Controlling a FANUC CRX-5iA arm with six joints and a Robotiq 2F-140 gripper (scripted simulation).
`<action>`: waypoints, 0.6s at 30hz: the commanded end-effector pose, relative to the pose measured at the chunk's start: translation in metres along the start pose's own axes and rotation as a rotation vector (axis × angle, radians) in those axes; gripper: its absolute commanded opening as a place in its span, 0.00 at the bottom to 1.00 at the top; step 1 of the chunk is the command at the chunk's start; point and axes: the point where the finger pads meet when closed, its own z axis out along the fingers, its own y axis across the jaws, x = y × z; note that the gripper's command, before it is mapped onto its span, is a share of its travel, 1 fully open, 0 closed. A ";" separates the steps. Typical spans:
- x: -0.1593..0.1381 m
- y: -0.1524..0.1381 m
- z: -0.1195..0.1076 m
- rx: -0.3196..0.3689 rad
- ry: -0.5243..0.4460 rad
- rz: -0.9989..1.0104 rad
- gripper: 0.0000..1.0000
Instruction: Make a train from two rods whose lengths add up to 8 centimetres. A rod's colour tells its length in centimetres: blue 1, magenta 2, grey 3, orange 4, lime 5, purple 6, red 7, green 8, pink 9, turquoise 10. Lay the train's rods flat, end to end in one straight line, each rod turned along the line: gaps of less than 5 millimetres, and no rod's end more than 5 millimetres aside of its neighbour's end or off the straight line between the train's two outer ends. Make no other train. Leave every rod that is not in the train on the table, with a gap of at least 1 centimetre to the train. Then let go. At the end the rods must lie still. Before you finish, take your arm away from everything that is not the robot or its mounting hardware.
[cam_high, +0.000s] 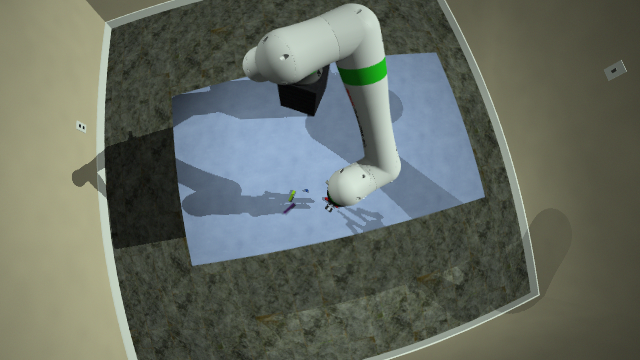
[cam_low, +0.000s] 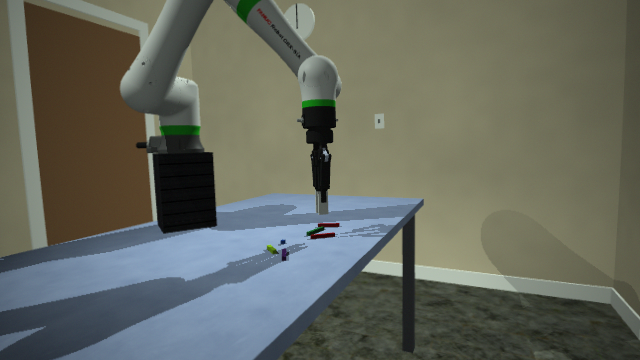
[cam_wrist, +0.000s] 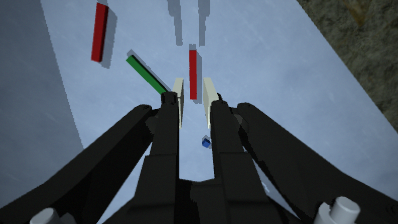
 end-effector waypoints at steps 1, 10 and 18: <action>0.000 0.000 0.000 0.000 0.000 0.000 0.15; 0.000 0.000 0.004 0.000 0.000 0.000 0.15; 0.000 0.000 0.012 0.000 0.000 0.000 0.15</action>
